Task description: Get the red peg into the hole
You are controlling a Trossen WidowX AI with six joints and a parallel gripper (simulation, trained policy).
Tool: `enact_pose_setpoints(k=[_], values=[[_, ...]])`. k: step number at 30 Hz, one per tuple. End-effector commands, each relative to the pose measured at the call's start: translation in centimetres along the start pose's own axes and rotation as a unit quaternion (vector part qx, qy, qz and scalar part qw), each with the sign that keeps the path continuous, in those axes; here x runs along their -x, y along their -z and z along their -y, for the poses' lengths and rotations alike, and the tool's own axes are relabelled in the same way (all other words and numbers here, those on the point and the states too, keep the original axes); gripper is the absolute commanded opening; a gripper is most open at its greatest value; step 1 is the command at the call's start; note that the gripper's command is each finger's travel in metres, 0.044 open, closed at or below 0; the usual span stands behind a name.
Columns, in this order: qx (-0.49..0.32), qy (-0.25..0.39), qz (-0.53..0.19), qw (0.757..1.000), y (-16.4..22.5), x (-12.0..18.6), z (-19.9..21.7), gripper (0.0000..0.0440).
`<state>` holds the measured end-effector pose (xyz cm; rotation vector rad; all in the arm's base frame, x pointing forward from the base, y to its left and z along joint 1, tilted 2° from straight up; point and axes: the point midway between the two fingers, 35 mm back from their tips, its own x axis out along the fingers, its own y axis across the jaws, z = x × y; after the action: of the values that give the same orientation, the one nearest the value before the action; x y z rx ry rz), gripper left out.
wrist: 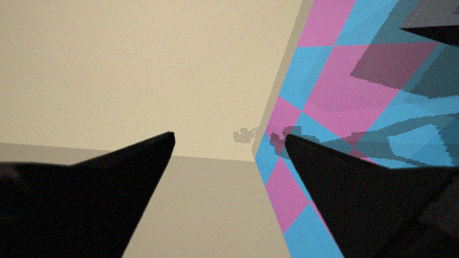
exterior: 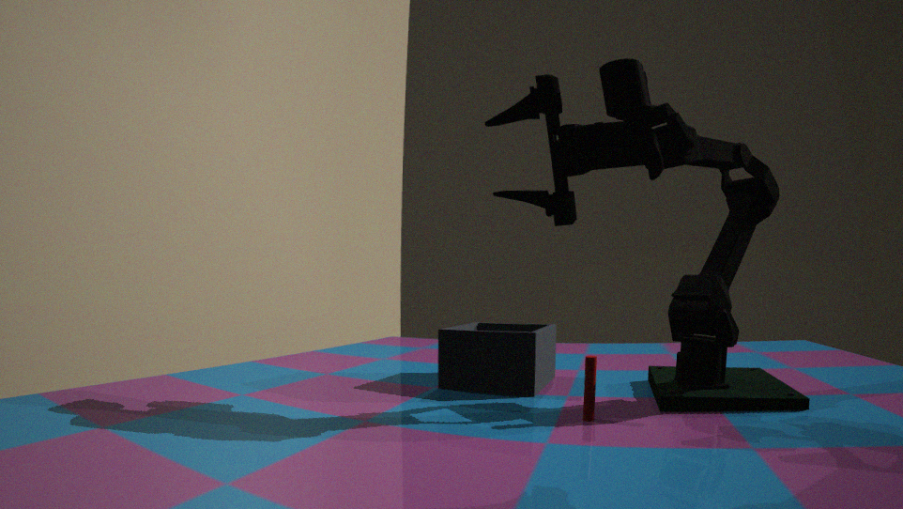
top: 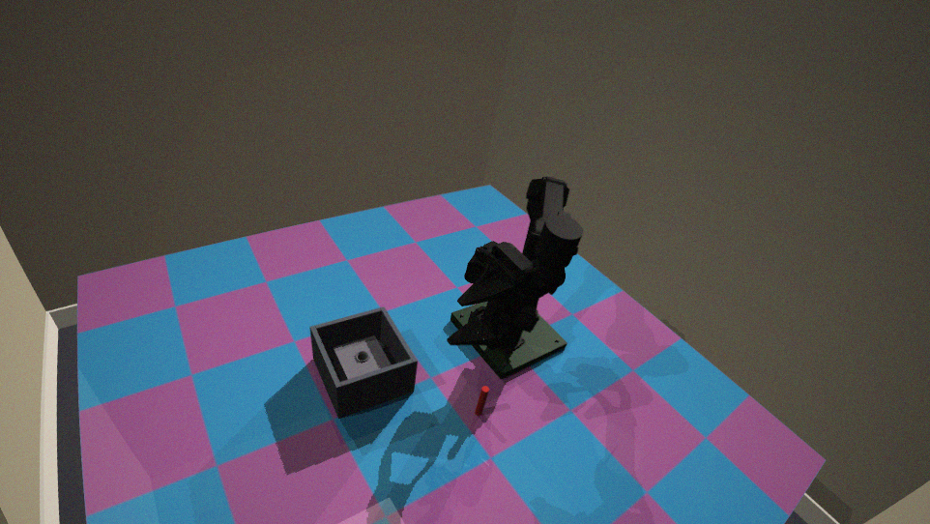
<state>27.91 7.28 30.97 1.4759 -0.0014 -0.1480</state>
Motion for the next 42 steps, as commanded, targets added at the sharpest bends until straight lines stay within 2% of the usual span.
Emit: enact_pose_setpoints(k=[1,8,16,29,36,42], values=[[0.059,0.039,-0.02,0.997,0.6,-0.3,0.9,0.044],[0.152,0.107,-0.053,0.981,1.3,-0.5,3.0,0.044],[0.244,0.195,-0.094,0.945,1.7,-0.2,6.0,0.044],[0.341,0.358,-0.164,0.853,1.3,1.8,12.1,0.044],[0.354,0.443,-0.19,0.801,0.8,3.4,15.6,0.044],[0.349,0.501,-0.2,0.766,0.6,4.8,18.2,0.044]])
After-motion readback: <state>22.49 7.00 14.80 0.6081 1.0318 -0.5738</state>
